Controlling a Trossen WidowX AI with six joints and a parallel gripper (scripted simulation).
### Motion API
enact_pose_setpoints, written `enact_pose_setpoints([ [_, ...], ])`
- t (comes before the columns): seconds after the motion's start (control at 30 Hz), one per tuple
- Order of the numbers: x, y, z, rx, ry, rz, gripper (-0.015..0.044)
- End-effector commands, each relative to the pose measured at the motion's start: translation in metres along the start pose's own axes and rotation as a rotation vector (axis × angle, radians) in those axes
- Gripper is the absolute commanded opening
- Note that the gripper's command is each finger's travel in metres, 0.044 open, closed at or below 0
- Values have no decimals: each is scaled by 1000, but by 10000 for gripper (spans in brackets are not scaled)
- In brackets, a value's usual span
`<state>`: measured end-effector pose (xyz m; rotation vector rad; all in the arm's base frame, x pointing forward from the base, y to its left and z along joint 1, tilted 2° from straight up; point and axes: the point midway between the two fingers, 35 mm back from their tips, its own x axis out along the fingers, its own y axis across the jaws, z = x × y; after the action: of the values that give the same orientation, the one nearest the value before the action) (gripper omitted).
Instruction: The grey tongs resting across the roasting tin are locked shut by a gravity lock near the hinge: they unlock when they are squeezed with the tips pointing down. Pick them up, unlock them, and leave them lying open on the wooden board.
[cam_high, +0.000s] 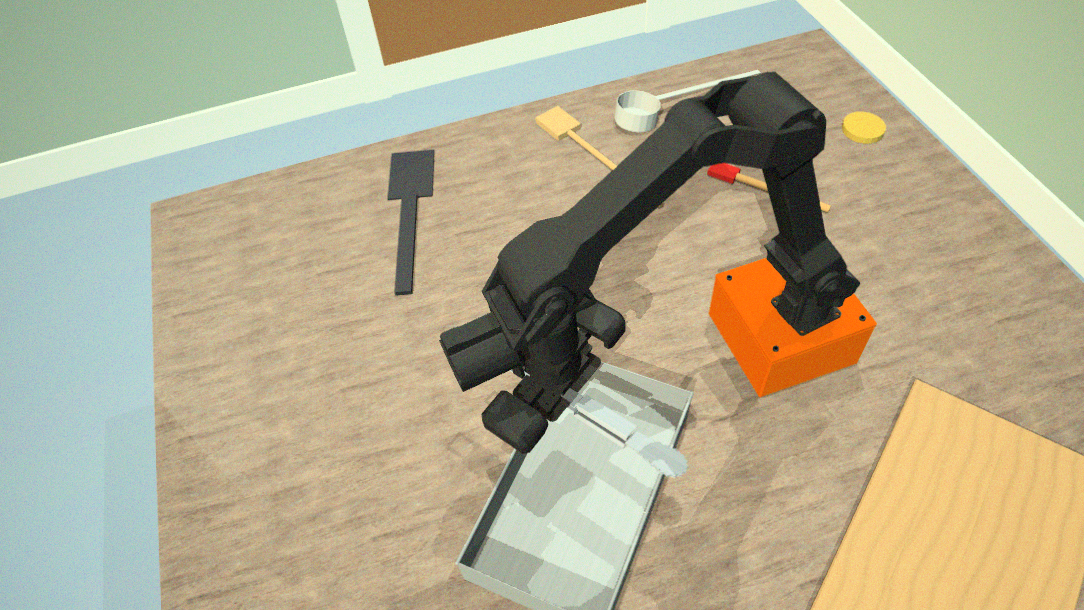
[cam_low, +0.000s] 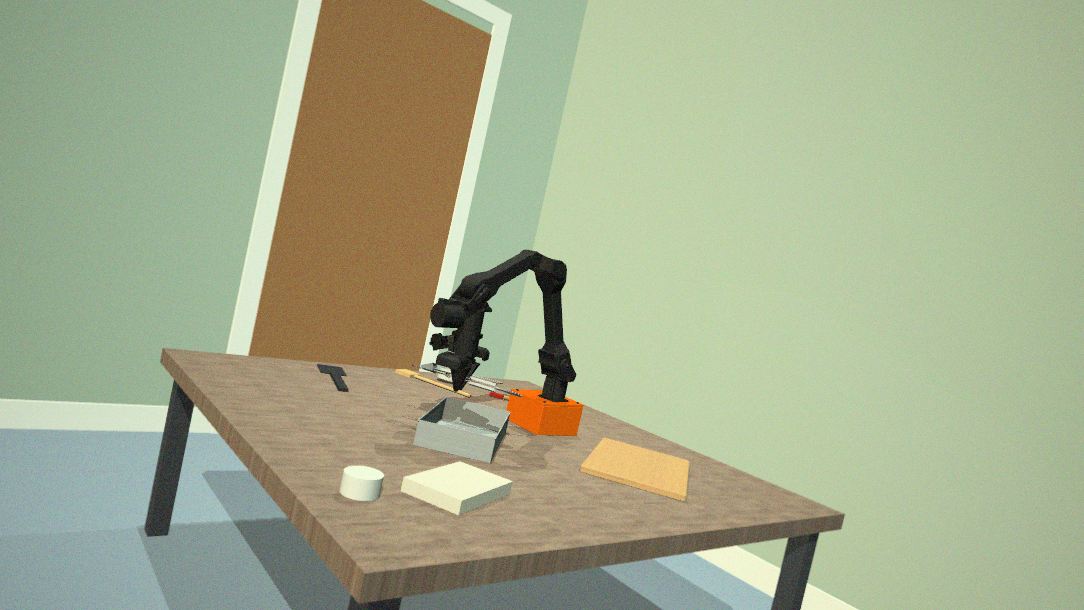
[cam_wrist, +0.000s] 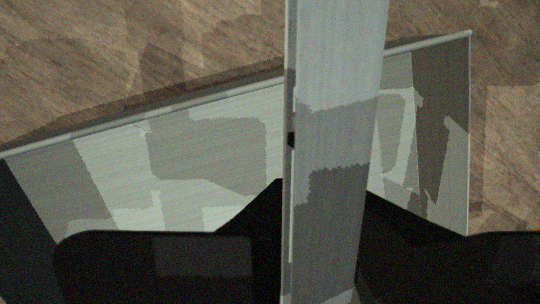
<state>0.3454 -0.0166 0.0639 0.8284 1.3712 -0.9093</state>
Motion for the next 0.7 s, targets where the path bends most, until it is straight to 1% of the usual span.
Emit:
enact_pose_setpoints([
  [0.0, -1, -1, 2, 36, 10, 76, -150],
  [0.4, -2, 1, 0, 22, 5, 73, -150],
  [0.67, -12, 18, -37, -107, 4, 77, -150],
])
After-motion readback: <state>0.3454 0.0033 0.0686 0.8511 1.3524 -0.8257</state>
